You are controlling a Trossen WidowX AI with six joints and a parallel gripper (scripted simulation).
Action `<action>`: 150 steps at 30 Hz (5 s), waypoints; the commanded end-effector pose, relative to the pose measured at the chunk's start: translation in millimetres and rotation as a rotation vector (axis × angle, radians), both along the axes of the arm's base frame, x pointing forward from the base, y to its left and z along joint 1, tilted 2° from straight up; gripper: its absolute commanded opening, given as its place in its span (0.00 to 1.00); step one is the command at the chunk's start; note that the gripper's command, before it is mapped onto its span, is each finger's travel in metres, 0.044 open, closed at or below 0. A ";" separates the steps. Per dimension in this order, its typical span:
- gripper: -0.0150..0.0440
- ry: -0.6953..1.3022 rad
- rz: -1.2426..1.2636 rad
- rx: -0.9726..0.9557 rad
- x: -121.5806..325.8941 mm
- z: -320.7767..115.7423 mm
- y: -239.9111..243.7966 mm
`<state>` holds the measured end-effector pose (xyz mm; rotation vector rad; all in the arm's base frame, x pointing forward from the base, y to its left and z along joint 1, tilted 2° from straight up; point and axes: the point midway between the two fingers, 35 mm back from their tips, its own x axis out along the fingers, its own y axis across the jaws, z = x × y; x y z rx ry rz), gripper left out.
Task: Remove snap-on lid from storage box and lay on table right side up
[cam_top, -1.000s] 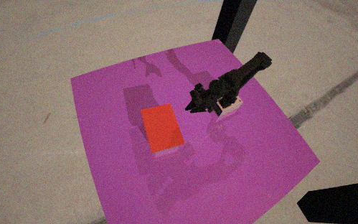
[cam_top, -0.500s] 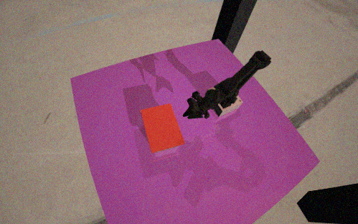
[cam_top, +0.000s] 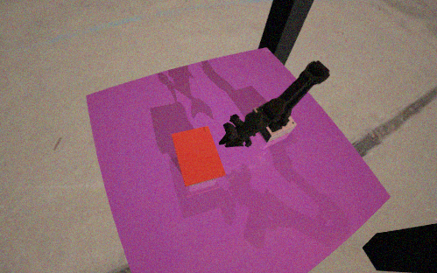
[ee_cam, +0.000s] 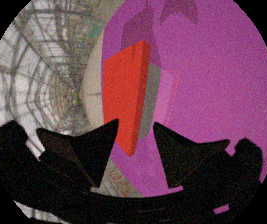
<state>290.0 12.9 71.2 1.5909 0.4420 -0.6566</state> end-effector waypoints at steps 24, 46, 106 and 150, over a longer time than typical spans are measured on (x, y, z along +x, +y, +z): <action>0.65 -0.005 0.006 0.001 32.7 -29.1 -4.0; 0.25 -0.005 0.006 0.001 34.2 -31.0 -4.3; 0.25 -0.008 -0.001 0.002 32.7 -18.2 -6.5; 0.25 -0.004 -0.003 0.002 33.7 -14.3 -7.2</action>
